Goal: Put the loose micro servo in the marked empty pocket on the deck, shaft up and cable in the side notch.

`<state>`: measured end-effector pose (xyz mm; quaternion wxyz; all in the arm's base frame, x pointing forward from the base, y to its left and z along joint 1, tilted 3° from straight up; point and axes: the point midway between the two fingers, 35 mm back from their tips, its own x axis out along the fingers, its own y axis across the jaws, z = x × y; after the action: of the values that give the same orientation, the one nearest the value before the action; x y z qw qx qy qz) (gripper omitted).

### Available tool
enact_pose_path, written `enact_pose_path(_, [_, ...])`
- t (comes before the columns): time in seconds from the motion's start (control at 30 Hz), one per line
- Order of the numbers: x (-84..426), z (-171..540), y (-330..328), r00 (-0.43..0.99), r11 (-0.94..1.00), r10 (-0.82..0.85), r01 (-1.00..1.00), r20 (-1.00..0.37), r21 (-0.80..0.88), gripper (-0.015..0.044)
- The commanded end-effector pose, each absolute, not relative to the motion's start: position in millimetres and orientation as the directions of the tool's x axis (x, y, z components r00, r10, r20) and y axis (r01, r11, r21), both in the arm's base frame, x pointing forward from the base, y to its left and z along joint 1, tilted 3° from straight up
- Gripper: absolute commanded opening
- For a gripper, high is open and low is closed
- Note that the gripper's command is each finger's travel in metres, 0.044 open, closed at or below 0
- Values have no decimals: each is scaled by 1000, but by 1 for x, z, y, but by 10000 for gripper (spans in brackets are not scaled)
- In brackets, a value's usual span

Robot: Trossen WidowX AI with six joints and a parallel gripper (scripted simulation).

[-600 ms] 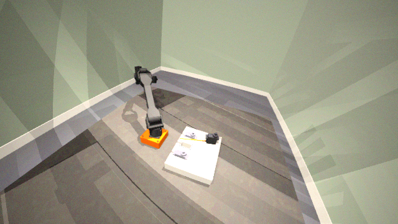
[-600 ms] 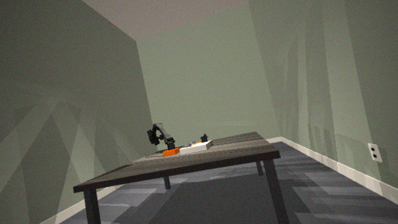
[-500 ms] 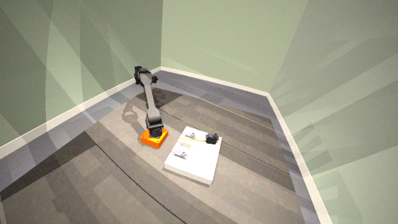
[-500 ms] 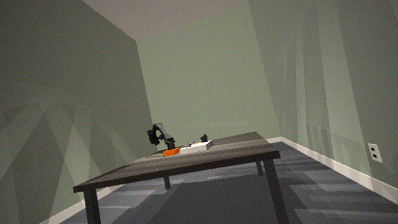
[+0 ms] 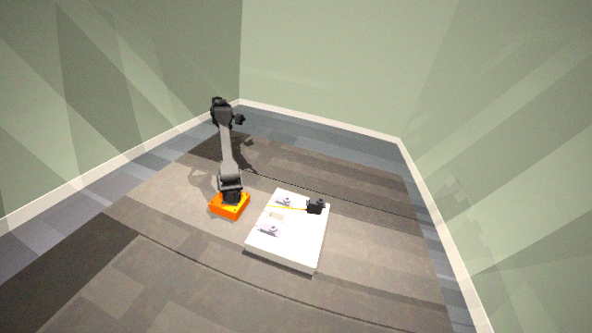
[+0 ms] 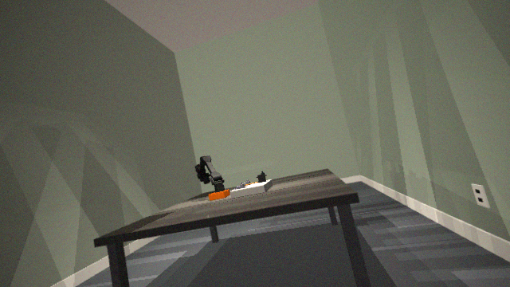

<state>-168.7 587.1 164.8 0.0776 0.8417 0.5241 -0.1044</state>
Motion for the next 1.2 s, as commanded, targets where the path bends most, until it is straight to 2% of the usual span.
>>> enact_pose_path(0.0, [-141, 162, 591, 453, -479, 845, 878, -284, -26, 440])
enact_pose_path(0.6, [-7, 157, 588, 569, -677, 722, 698, -394, -233, 440])
enact_pose_path(1.17, [109, 154, 554, 649, -812, 584, 450, -489, -372, 440])
